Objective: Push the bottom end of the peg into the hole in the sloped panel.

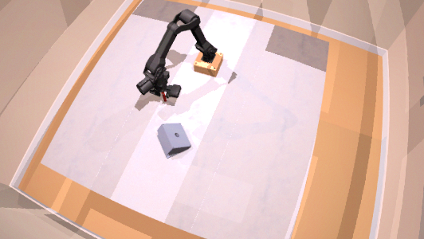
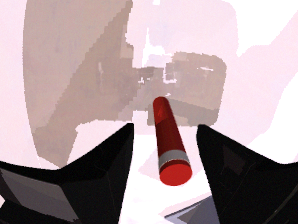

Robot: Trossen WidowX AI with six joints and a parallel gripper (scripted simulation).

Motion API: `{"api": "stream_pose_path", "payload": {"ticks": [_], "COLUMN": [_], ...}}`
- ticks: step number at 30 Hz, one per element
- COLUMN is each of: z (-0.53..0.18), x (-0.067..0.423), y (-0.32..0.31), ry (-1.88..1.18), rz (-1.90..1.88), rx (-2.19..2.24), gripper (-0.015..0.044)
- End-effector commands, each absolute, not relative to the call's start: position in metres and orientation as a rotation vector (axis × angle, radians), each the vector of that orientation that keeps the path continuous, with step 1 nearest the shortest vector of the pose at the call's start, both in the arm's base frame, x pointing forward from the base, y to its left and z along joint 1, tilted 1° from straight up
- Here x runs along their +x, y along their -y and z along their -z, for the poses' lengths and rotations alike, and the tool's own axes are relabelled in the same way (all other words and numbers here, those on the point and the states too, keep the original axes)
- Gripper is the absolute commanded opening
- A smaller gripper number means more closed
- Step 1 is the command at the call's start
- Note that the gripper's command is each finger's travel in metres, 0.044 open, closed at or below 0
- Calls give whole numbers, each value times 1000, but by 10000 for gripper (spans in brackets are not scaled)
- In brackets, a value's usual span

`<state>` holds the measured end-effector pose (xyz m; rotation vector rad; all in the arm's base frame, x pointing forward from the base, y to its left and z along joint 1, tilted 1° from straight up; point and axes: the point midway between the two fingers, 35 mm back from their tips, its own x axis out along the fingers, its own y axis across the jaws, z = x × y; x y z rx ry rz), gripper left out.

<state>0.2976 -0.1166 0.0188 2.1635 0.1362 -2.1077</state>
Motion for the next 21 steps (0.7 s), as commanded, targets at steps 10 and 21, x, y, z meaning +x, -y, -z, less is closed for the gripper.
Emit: {"api": "stream_pose_path", "payload": {"ticks": [10, 21], "z": [-19, -61], "x": [298, 298], "y": [117, 116], "ry": [-134, -132], "rz": [2106, 2108], "rx": [2164, 2163], "gripper": [0, 0]}}
